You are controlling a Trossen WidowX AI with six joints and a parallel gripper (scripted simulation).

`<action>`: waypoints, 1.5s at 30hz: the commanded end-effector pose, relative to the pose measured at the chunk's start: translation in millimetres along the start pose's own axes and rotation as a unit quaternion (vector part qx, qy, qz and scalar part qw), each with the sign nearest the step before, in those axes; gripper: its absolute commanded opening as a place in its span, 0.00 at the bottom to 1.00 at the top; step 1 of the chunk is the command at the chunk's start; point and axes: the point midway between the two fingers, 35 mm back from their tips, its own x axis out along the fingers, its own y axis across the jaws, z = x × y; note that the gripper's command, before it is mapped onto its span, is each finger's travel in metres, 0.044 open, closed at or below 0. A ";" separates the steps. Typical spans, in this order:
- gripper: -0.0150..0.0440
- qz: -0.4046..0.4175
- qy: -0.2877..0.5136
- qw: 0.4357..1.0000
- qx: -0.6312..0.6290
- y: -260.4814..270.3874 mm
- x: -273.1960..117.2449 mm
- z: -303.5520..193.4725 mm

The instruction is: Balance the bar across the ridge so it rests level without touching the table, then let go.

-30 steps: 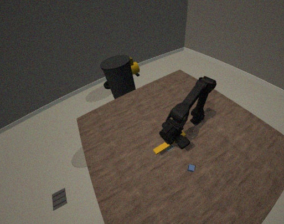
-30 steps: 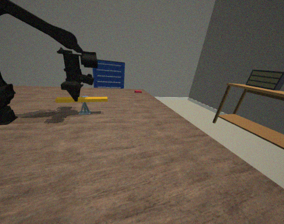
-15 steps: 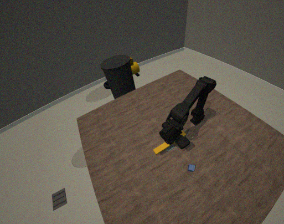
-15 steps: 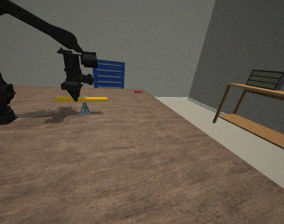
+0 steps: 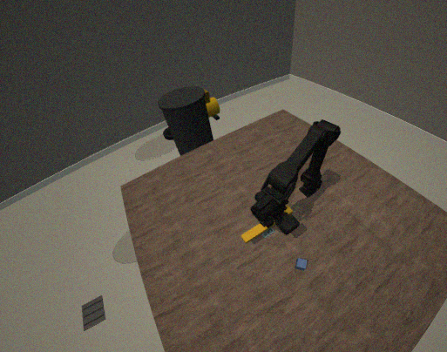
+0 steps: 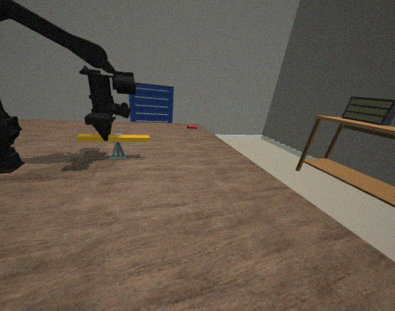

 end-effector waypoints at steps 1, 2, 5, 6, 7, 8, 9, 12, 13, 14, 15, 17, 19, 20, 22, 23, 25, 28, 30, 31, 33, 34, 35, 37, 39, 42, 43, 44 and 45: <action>0.57 0.000 0.000 1.000 0.000 0.0 0.0 0.0; 0.57 0.000 0.000 1.000 0.000 0.0 0.0 0.0; 0.57 0.000 0.000 1.000 0.000 0.0 0.0 0.0; 0.57 0.000 0.000 1.000 0.000 0.0 0.0 0.0; 0.57 0.000 0.000 1.000 0.000 0.0 0.0 0.0; 0.57 0.000 0.000 1.000 0.000 0.0 0.0 0.0; 0.57 0.000 0.000 1.000 0.000 0.0 0.0 0.0; 0.61 0.000 0.000 1.000 0.000 0.0 0.0 0.0; 0.66 0.000 0.000 1.000 0.000 0.0 0.0 0.0; 0.70 0.000 0.000 1.000 0.000 0.0 0.0 0.0; 0.75 0.000 0.000 1.000 0.000 0.0 0.0 0.0; 0.83 0.000 0.000 1.000 0.000 0.0 0.0 0.0; 0.92 0.000 0.000 1.000 0.000 0.0 0.0 0.0; 0.97 0.000 0.000 1.000 0.000 0.0 0.0 0.0; 1.00 0.000 0.000 1.000 0.000 0.0 0.0 0.0; 1.00 0.000 0.000 1.000 0.000 0.0 0.0 0.0; 1.00 0.000 0.000 1.000 0.000 0.2 -7.0 1.3; 1.00 0.000 0.000 1.000 0.000 0.9 -38.7 4.7; 1.00 0.000 0.000 1.000 0.000 0.9 -61.6 4.7; 1.00 0.000 0.000 1.000 0.000 0.7 -73.0 3.9; 1.00 0.000 0.000 1.000 0.000 0.2 -93.0 1.3; 1.00 0.000 0.000 1.000 0.000 0.0 -98.2 0.4; 1.00 0.000 0.000 1.000 0.000 0.0 -99.9 0.0; 1.00 0.000 0.000 1.000 0.000 0.0 -99.9 0.0; 1.00 0.000 0.000 1.000 0.000 0.0 -99.9 0.0; 1.00 0.000 0.000 1.000 0.000 0.0 -99.9 0.0; 1.00 0.000 0.000 1.000 0.000 0.0 -99.9 0.0; 1.00 0.000 0.000 1.000 0.000 0.0 -99.9 0.0; 1.00 0.000 0.000 1.000 0.000 0.0 -99.9 0.0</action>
